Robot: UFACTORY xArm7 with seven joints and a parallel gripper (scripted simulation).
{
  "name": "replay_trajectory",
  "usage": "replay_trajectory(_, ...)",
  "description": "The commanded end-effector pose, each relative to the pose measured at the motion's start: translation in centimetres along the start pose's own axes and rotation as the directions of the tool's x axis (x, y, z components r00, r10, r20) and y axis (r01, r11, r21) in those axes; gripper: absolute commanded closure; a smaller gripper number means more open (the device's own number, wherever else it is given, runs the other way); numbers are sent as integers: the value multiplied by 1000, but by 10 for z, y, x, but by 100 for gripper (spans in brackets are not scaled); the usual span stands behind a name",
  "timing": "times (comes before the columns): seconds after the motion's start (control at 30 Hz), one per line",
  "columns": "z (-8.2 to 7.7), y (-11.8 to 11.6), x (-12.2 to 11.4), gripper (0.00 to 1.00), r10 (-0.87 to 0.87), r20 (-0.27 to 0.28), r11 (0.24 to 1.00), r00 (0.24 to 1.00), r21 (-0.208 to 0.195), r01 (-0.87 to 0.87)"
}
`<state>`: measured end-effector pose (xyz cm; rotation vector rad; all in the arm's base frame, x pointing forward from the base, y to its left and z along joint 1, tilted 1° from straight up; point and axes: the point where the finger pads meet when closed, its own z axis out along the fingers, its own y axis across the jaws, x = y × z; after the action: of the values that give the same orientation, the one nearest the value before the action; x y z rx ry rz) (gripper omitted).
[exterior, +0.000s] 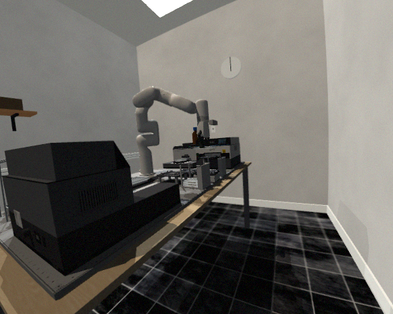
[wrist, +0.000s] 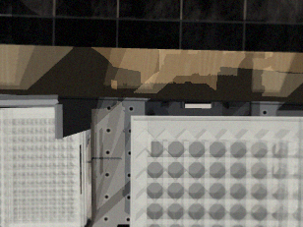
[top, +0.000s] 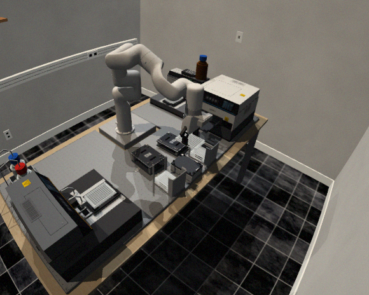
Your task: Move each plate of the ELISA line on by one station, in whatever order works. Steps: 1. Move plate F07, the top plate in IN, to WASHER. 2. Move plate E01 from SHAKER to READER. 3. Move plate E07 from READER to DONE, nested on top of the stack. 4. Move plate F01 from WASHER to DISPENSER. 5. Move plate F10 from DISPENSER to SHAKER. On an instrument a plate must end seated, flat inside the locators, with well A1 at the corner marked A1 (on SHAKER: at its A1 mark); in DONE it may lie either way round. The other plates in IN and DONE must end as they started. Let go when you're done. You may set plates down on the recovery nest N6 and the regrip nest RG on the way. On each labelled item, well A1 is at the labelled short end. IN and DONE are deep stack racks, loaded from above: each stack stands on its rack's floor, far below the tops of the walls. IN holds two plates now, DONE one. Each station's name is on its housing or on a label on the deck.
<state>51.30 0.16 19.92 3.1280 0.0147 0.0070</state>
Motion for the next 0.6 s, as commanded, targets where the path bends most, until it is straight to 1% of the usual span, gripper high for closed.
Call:
replay_trajectory(0.0, -2, -12, -3, 100, 0, -4, 1000, 1000, 0, 0)
replay_trajectory(0.27, -2, -37, -13, 100, 0, -4, 1000, 1000, 0, 0)
replay_trajectory(0.43, -2, -42, -14, 100, 2, -4, 1000, 1000, 0, -2)
replay_trajectory(0.57, -2, -54, -19, 100, 2, -4, 1000, 1000, 0, -2)
